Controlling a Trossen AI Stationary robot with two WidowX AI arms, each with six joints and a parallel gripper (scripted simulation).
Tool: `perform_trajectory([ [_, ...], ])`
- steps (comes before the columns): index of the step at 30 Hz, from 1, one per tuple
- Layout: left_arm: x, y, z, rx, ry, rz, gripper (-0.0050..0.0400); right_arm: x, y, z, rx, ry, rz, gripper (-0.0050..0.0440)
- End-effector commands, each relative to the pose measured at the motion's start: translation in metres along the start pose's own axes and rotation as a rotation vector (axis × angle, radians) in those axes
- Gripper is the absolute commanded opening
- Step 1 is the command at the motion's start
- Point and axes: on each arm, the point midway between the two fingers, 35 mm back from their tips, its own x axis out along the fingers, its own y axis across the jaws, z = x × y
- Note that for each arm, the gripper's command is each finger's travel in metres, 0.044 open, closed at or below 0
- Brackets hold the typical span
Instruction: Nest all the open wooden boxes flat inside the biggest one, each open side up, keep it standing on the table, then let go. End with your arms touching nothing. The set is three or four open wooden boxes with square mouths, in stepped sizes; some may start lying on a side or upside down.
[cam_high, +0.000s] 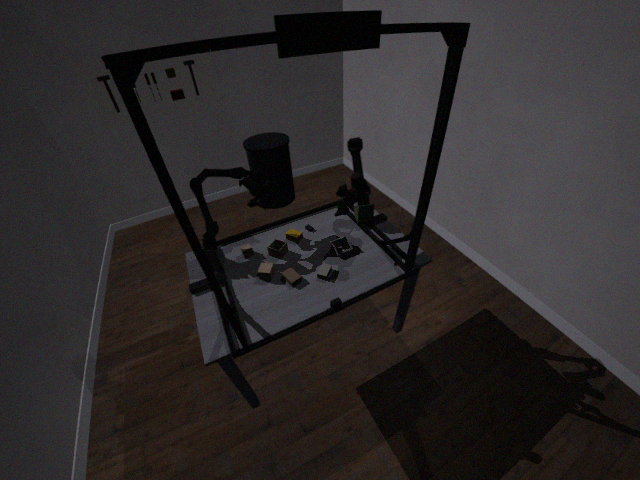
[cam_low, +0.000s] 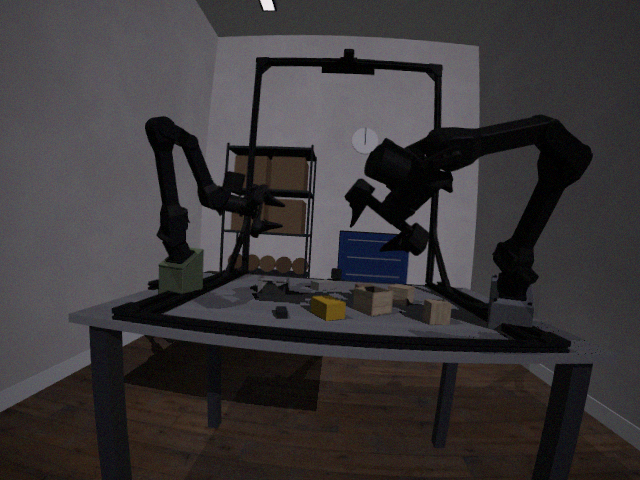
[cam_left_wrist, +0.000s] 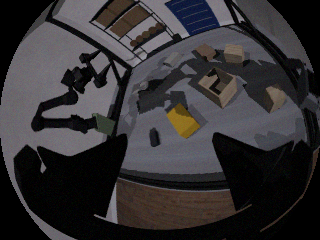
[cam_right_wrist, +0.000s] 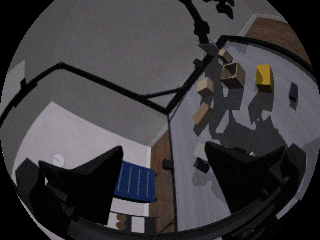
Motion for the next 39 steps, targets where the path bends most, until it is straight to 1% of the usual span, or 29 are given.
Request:
perform_trajectory([
  [1,0.0,0.0,0.0,0.0,0.0,0.0,0.04,0.0,0.0,0.0,0.0,0.0,0.0,0.04],
  [18,0.0,0.001,0.001,-0.01,0.002,0.005,0.04,0.002,-0.001,0.0,-0.006,0.004,-0.009,0.04],
  [20,0.003,0.006,0.006,-0.094,0.018,0.048,0.04,0.014,-0.01,-0.001,-0.052,0.037,-0.085,0.04],
  [22,0.006,0.013,0.013,-0.202,0.028,0.107,0.04,0.028,-0.015,0.005,-0.077,0.057,-0.146,0.04],
  [26,0.008,0.021,0.022,-0.323,0.027,0.176,0.04,0.041,-0.029,0.006,-0.13,0.112,-0.246,0.04],
  [32,0.008,0.031,0.036,-0.508,-0.001,0.283,0.04,0.053,-0.053,0.012,-0.199,0.209,-0.394,0.04],
  [34,0.008,0.031,0.036,-0.508,-0.001,0.283,0.04,0.053,-0.053,0.012,-0.199,0.209,-0.394,0.04],
  [35,0.008,0.033,0.038,-0.54,-0.009,0.301,0.04,0.049,-0.065,0.008,-0.235,0.26,-0.452,0.04],
  [36,0.007,0.036,0.044,-0.613,-0.031,0.342,0.04,0.057,-0.065,0.017,-0.228,0.264,-0.469,0.04],
  [39,0.006,0.041,0.051,-0.71,-0.065,0.394,0.04,0.057,-0.078,0.021,-0.256,0.324,-0.543,0.04],
])
